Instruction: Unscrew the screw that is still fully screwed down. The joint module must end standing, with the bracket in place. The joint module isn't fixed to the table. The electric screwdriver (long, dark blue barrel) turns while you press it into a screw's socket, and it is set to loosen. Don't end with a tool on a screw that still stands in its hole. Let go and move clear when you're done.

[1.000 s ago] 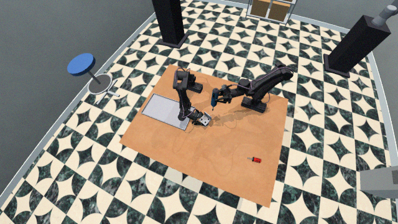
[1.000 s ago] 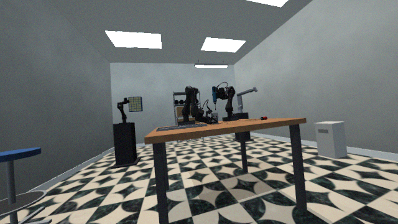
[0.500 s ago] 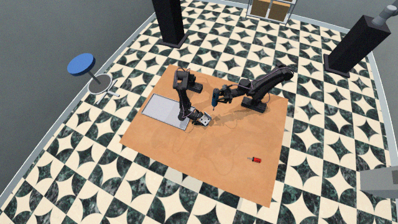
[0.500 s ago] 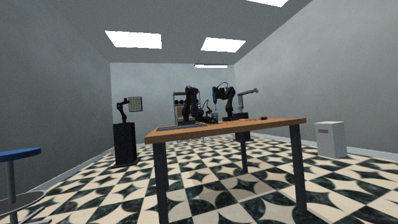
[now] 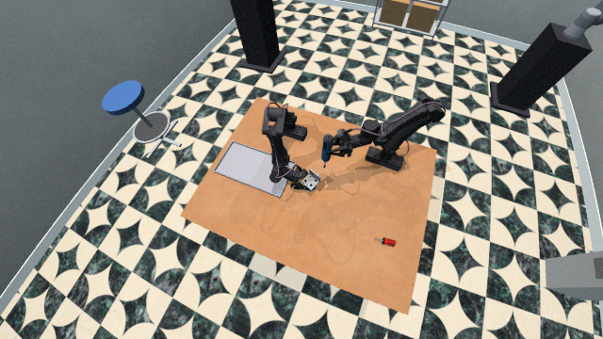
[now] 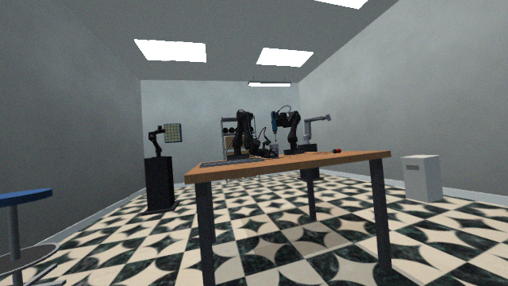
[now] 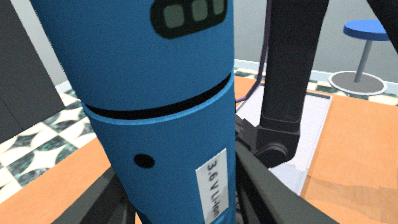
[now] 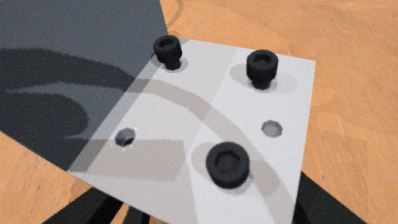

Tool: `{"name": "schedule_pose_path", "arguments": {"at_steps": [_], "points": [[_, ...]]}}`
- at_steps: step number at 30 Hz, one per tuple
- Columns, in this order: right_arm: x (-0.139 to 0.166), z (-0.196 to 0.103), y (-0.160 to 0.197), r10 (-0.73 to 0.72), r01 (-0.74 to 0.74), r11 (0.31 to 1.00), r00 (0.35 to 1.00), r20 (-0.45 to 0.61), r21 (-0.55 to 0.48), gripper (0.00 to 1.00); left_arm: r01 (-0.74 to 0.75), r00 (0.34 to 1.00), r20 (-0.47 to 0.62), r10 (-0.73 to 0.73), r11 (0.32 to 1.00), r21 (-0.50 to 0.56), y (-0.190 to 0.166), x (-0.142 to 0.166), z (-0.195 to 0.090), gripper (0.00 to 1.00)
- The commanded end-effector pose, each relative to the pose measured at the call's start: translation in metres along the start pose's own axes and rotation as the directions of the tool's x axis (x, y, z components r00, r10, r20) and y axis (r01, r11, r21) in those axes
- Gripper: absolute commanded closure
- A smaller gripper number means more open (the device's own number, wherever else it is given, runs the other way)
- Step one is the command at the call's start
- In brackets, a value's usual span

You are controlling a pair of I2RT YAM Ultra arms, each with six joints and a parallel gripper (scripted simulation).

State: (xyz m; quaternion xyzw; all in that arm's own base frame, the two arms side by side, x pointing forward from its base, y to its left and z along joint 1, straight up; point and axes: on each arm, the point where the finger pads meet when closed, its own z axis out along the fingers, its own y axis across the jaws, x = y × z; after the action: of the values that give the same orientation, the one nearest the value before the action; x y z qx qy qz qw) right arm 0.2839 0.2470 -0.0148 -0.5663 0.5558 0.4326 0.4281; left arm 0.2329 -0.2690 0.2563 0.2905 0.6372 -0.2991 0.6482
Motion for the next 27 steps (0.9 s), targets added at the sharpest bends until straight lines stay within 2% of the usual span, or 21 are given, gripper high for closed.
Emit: {"name": "schedule_pose_path", "arguments": {"at_steps": [1,5,9,12,27], "points": [[-0.006,0.0,-0.003,-0.016,0.016,1.0,1.0,0.01,-0.002,0.41,-0.004,0.991,0.135,0.005,1.0,-0.005,0.003,-0.039,-0.006,0.58],[-0.006,0.0,-0.003,-0.016,0.016,1.0,1.0,0.01,-0.002,0.41,-0.004,0.989,0.145,0.005,1.0,-0.005,0.003,-0.044,-0.006,0.58],[-0.006,0.0,-0.003,-0.016,0.016,1.0,1.0,0.01,-0.002,0.41,-0.004,0.992,0.122,0.005,1.0,-0.006,0.003,-0.032,-0.007,0.58],[-0.006,0.0,-0.003,-0.016,0.016,1.0,1.0,0.01,-0.002,0.41,-0.004,0.989,0.148,0.005,1.0,-0.006,0.003,-0.045,-0.006,0.58],[-0.006,0.0,-0.003,-0.016,0.016,1.0,1.0,0.01,-0.002,0.41,-0.004,0.989,0.148,0.005,1.0,-0.006,0.003,-0.06,-0.006,0.58]]}}
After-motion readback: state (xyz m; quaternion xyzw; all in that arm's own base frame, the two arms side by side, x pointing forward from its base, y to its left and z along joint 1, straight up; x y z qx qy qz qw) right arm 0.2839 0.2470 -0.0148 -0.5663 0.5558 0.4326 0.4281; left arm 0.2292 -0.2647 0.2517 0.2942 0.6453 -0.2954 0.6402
